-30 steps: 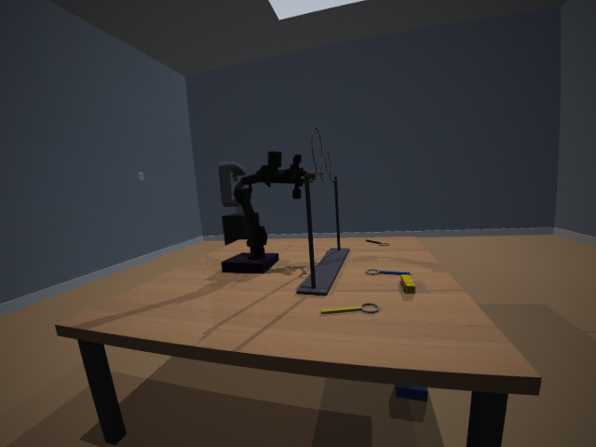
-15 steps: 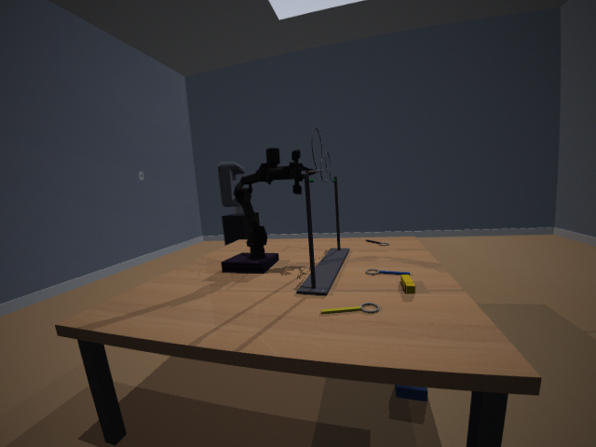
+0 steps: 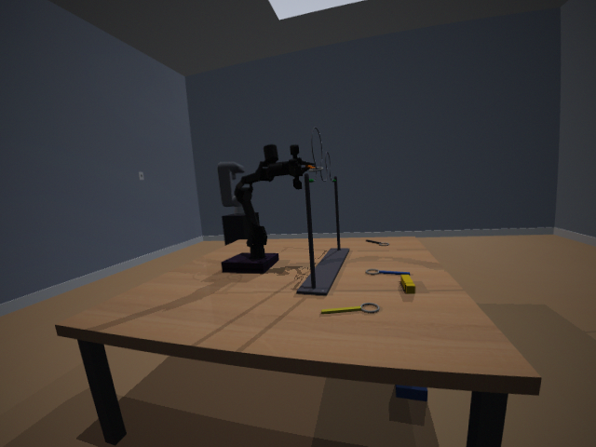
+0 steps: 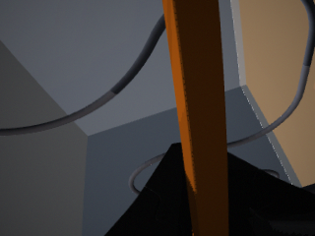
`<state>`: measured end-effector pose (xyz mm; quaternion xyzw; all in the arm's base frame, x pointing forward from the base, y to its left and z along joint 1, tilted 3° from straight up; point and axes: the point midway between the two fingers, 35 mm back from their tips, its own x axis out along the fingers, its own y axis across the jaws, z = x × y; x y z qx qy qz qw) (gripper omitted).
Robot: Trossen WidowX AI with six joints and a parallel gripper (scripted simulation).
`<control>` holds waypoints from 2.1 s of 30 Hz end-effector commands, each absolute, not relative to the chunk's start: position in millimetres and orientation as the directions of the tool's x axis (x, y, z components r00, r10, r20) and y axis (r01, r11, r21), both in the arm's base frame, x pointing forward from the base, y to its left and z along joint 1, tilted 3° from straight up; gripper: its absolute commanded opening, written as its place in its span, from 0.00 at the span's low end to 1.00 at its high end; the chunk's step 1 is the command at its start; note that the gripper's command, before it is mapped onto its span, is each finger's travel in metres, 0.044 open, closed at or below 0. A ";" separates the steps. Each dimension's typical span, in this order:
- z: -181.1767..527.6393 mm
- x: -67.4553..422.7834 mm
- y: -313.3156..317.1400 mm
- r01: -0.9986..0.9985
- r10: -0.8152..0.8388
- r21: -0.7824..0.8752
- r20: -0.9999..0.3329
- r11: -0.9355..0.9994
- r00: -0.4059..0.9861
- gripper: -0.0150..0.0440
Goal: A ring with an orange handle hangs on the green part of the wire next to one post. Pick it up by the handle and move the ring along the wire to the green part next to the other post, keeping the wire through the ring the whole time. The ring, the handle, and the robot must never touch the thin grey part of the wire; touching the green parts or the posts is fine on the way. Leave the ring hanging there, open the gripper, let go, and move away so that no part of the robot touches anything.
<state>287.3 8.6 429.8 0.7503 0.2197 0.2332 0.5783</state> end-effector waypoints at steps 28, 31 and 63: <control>484.0 288.3 -14.8 0.119 0.561 0.837 0.244 -0.533 0.791 0.00; 487.4 288.6 -17.3 0.124 0.557 0.825 0.253 -0.551 0.791 0.00; 505.8 290.7 -35.1 0.147 0.577 0.838 0.224 -0.526 0.786 0.00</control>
